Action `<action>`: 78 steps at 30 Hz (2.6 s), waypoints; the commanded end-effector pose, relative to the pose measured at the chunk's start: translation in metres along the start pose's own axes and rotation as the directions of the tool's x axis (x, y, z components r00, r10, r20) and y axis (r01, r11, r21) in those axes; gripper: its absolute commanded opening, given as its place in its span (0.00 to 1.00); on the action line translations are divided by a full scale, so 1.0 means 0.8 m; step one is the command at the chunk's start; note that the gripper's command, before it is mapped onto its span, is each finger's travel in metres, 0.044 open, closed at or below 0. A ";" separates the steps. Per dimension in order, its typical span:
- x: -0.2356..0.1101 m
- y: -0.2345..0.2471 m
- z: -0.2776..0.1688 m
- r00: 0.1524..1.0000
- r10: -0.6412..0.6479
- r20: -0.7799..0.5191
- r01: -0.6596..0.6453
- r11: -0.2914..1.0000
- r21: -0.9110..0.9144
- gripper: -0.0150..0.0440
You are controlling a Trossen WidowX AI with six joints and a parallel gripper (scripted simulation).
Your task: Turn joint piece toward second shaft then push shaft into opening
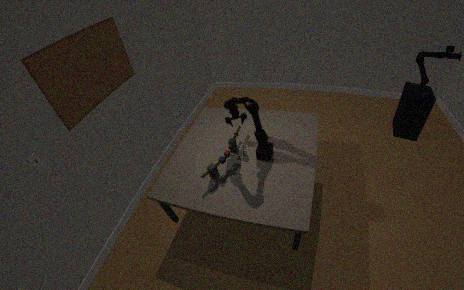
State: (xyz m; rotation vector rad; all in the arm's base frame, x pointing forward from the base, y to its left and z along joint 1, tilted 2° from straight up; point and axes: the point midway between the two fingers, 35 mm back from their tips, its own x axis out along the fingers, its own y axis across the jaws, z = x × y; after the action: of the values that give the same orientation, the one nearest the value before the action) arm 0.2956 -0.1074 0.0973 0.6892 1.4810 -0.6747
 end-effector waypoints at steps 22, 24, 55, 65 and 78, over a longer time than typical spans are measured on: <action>-0.069 -0.001 -0.002 1.000 0.012 0.014 0.002 0.665 -0.747 1.00; -0.074 -0.001 -0.003 1.000 0.013 0.014 0.003 0.613 -0.790 1.00; -0.049 0.069 -0.080 0.976 0.160 -0.148 -0.207 0.893 -0.400 1.00; -0.034 0.095 -0.122 0.948 0.210 -0.240 -0.236 0.968 -0.085 1.00; -0.017 0.119 -0.181 0.895 0.253 -0.367 -0.135 0.939 0.318 1.00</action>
State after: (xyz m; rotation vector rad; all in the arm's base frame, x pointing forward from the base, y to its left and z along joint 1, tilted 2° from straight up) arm 0.2800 0.0545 0.1140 1.1691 1.6671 -0.5650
